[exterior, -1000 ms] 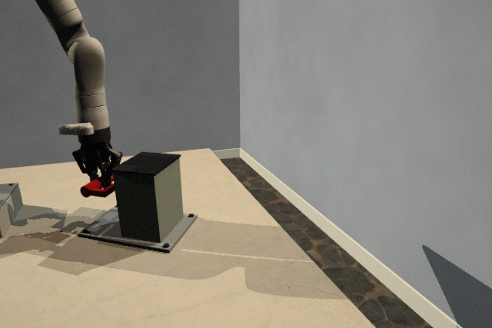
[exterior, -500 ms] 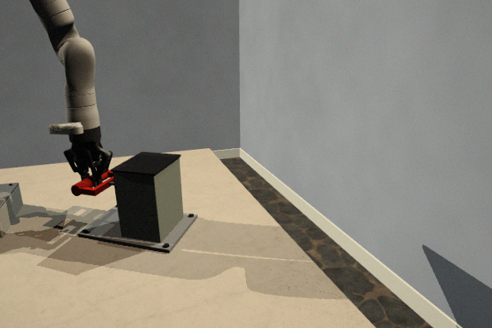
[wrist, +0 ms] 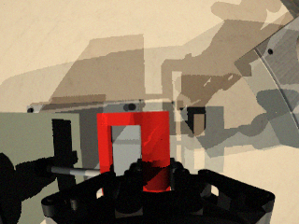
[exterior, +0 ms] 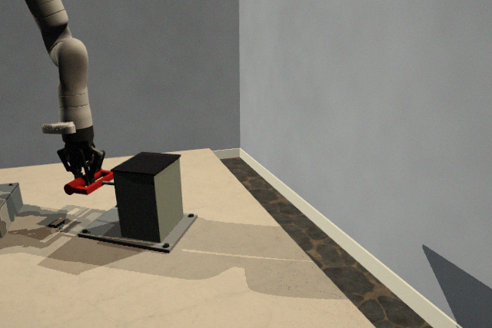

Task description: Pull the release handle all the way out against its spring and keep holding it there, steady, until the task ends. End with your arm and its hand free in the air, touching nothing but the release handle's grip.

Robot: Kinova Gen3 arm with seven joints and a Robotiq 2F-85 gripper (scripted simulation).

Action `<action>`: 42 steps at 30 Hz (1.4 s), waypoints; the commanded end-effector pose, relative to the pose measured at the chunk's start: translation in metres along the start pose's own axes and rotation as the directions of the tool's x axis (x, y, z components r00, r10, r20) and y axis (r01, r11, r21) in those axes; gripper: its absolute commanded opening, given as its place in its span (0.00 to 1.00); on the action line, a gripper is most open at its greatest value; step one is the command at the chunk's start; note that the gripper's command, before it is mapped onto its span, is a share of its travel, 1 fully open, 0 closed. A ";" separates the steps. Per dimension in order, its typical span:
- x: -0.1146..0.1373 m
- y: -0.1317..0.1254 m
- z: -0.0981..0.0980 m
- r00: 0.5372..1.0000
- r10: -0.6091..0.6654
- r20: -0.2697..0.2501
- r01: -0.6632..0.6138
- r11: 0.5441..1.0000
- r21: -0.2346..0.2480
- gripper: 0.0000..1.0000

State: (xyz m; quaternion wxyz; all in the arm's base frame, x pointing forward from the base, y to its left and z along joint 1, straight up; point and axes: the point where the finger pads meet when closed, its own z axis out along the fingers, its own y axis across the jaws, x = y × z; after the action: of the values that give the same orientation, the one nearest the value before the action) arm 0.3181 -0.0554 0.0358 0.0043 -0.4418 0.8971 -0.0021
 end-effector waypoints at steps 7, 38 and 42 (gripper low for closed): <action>0.000 0.007 0.000 1.000 -0.007 -0.004 0.007 1.000 -0.009 0.00; 0.000 0.007 0.000 1.000 -0.007 -0.004 0.007 1.000 -0.009 0.00; 0.000 0.012 0.000 1.000 -0.007 -0.004 0.007 1.000 -0.009 0.00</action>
State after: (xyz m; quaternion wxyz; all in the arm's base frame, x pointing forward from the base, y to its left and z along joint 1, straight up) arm 0.3161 -0.0538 0.0358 0.0042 -0.4417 0.8972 -0.0022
